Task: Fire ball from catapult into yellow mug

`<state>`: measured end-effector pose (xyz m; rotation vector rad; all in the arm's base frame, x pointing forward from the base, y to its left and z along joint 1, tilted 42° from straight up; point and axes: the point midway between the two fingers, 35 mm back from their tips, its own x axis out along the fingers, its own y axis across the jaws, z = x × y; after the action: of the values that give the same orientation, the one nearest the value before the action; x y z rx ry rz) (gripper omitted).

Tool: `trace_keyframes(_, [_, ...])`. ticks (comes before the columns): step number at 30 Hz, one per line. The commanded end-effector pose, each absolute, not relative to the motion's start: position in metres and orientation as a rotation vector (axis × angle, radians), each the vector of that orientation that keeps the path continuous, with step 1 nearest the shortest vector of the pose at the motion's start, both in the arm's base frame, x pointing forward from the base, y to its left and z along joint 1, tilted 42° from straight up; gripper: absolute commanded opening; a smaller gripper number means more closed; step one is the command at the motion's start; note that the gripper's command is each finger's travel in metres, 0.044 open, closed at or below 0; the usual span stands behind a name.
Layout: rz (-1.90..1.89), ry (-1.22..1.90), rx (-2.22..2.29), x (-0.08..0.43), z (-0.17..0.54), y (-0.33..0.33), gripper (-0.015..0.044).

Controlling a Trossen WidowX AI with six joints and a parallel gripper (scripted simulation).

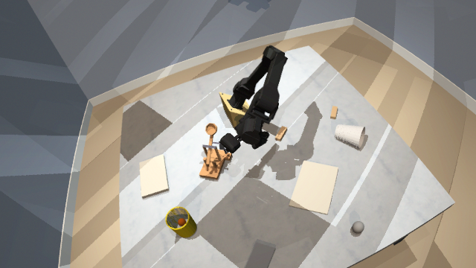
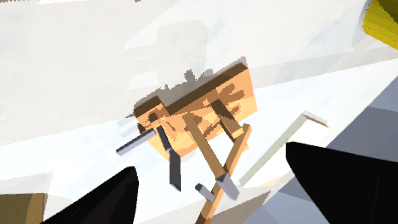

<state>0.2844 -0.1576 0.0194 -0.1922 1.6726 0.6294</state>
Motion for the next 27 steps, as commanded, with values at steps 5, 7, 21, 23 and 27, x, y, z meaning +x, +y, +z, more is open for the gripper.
trace_keyframes(5, [0.417, 1.596, 0.031, 0.311, 0.007, -0.201, 0.044])
trace_keyframes(7, [0.368, 1.574, 0.081, 0.316, 0.005, -0.212, 0.044])
trace_keyframes(21, [0.05, 1.381, 0.433, 0.341, -0.01, -0.296, 0.044])
trace_keyframes(23, [0.008, 1.348, 0.483, 0.343, -0.012, -0.309, 0.044])
trace_keyframes(27, [-0.072, 1.277, 0.585, 0.346, -0.016, -0.335, 0.044])
